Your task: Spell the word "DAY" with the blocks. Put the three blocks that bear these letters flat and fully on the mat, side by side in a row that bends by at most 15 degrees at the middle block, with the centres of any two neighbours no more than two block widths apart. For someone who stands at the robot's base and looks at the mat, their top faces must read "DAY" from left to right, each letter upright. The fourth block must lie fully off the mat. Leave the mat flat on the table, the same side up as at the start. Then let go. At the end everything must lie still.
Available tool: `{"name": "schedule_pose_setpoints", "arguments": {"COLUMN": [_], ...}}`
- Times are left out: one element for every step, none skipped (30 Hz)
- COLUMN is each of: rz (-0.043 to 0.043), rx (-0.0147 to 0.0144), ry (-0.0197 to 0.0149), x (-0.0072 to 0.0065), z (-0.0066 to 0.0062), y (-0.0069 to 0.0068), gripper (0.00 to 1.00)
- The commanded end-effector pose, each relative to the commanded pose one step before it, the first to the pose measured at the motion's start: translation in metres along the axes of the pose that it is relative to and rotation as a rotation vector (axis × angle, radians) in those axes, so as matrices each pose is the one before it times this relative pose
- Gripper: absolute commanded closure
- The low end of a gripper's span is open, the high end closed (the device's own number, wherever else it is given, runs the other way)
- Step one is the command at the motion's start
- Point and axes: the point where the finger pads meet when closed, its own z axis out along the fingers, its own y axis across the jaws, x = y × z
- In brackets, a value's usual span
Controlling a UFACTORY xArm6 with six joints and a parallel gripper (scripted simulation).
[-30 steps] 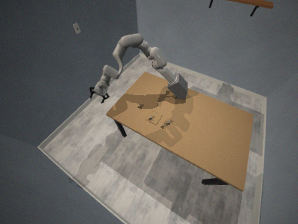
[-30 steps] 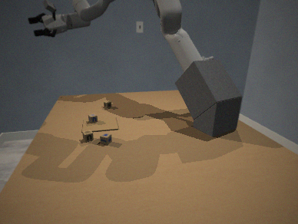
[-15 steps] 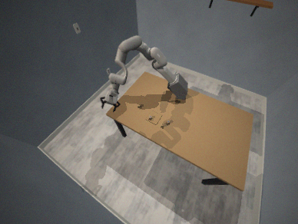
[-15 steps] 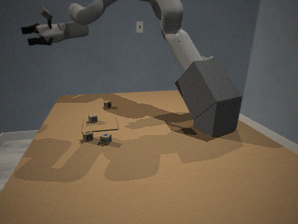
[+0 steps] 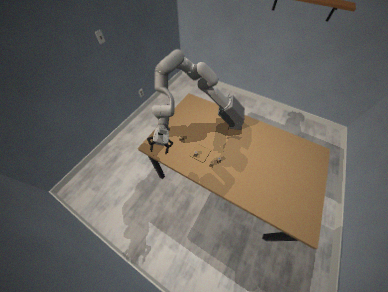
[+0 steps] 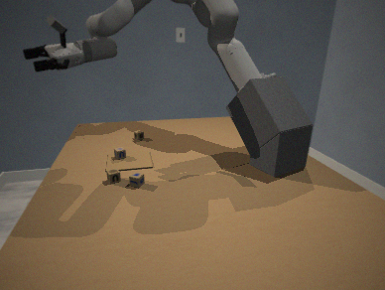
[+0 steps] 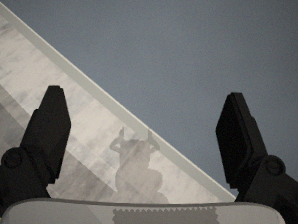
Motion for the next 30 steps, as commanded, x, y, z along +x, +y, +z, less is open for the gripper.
{"name": "schedule_pose_setpoints", "arguments": {"rz": [0.06644,0.00422,0.00000,0.02379,0.00832,0.00000,0.00000,0.00000,0.02938,0.00000,0.00000,0.02569,0.00079,0.00000,0.01962,0.00387,0.00000,0.01803,0.00243,0.00000,0.01617,0.00128,0.00000,0.00000,0.00000,0.01453,0.00000,0.01175,0.00000,0.00000], "rx": [0.01501,0.00228,0.00000,0.01334,0.00487,0.00000,0.00000,0.00000,0.01828,0.00000,0.00000,0.01770,0.00058,0.00000,0.01504,0.00315,0.00000,0.01574,0.00227,0.00000,0.01634,0.00140,0.00000,0.00000,0.00000,0.01736,0.00000,0.01688,0.00000,0.00000], "ry": [-0.00797,-0.00133,0.00000,-0.00902,-0.00382,0.00000,0.00000,0.00000,-0.01665,0.00000,0.00000,-0.01943,-0.00069,0.00000,-0.01895,-0.00423,0.00000,-0.02241,-0.00340,0.00000,-0.02568,-0.00229,0.00000,0.00000,0.00000,-0.02964,0.00000,-0.03083,0.00000,0.00000], "x": [0.00681,0.00008,0.00000,0.00027,-0.00012,0.00000,0.00000,0.00000,-0.00088,0.00000,0.00000,-0.00196,-0.00009,0.00000,-0.00254,-0.00066,0.00000,-0.00356,-0.00060,0.00000,-0.00458,-0.00044,0.00000,0.00000,0.00000,-0.00576,0.00000,-0.00640,0.00000,0.00000], "z": [0.01616,0.00070,0.00000,0.00363,0.00121,0.00000,0.00000,0.00000,0.00364,0.00000,0.00000,0.00256,0.00008,0.00000,0.00150,0.00027,0.00000,0.00082,0.00010,0.00000,0.00016,0.00001,0.00000,0.00000,0.00000,-0.00049,0.00000,-0.00099,0.00000,0.00000], "y": [-0.05654,-0.00373,0.00000,-0.02157,-0.00778,0.00000,0.00000,0.00000,-0.02869,0.00000,0.00000,-0.02701,-0.00087,0.00000,-0.02232,-0.00460,0.00000,-0.02267,-0.00322,0.00000,-0.02283,-0.00192,0.00000,0.00000,0.00000,-0.02354,0.00000,-0.02225,0.00000,0.00000], "gripper": [0.00,0.00,0.00,0.00,0.00,0.00,0.00,0.00,0.00,0.00,0.00,0.00,0.00,0.00,0.00,0.00,0.00,0.00,0.00,0.00,0.00,0.00,0.00,0.00,0.00,0.00,0.00,0.00,0.00,0.00]}}
